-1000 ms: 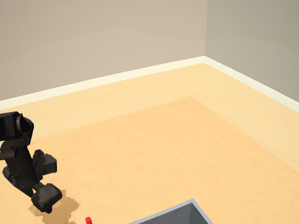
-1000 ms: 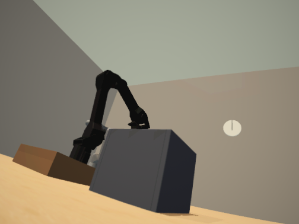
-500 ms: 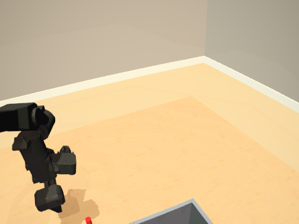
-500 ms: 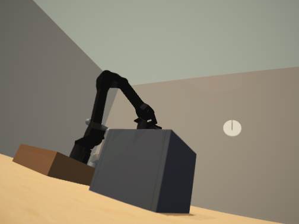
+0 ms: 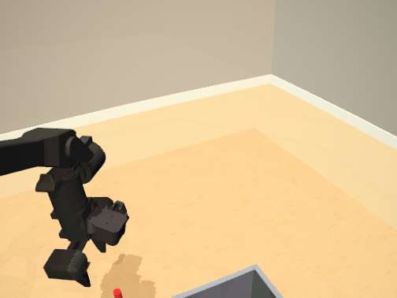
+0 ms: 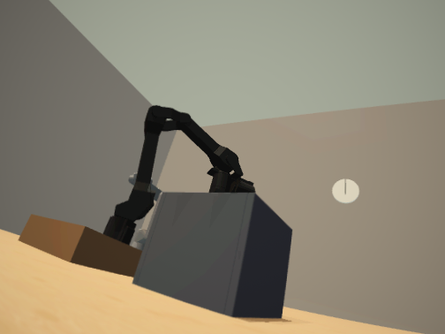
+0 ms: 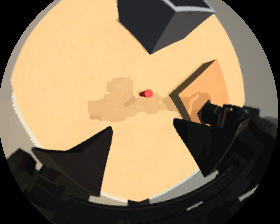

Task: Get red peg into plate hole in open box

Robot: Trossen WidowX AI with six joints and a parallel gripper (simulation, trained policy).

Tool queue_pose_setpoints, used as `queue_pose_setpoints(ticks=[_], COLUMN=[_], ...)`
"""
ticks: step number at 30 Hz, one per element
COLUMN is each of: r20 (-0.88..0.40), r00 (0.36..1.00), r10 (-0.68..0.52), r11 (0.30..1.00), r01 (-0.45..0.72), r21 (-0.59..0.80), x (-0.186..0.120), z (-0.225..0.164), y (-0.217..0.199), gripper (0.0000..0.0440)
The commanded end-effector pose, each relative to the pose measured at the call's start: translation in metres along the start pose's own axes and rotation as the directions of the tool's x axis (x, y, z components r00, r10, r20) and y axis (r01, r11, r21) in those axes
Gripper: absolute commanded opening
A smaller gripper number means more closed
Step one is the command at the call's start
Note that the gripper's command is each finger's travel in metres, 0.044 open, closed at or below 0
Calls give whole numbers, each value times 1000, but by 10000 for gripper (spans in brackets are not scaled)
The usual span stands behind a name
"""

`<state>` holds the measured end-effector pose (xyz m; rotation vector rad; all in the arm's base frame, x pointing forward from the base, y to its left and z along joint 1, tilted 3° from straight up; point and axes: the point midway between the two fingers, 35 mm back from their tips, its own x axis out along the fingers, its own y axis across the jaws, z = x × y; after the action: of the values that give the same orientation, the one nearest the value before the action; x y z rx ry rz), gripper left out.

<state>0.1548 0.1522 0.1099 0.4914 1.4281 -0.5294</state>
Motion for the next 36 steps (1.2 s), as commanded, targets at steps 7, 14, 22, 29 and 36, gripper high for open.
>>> queue_pose_setpoints(ticks=[7, 14, 22, 29, 36], r20=[-50, -77, -104, -118, -115], r00=[998, 994, 991, 991, 992], r10=[-45, -73, -87, -70, -60], r11=[970, 942, 912, 885, 858], r01=[56, 94, 121, 117, 110], r21=[238, 324, 393, 450, 502], x=[0, 6, 28, 55, 76], z=[16, 20, 22, 24, 28], y=[-13, -21, -24, -22, -22], gripper=[416, 418, 424, 430, 412])
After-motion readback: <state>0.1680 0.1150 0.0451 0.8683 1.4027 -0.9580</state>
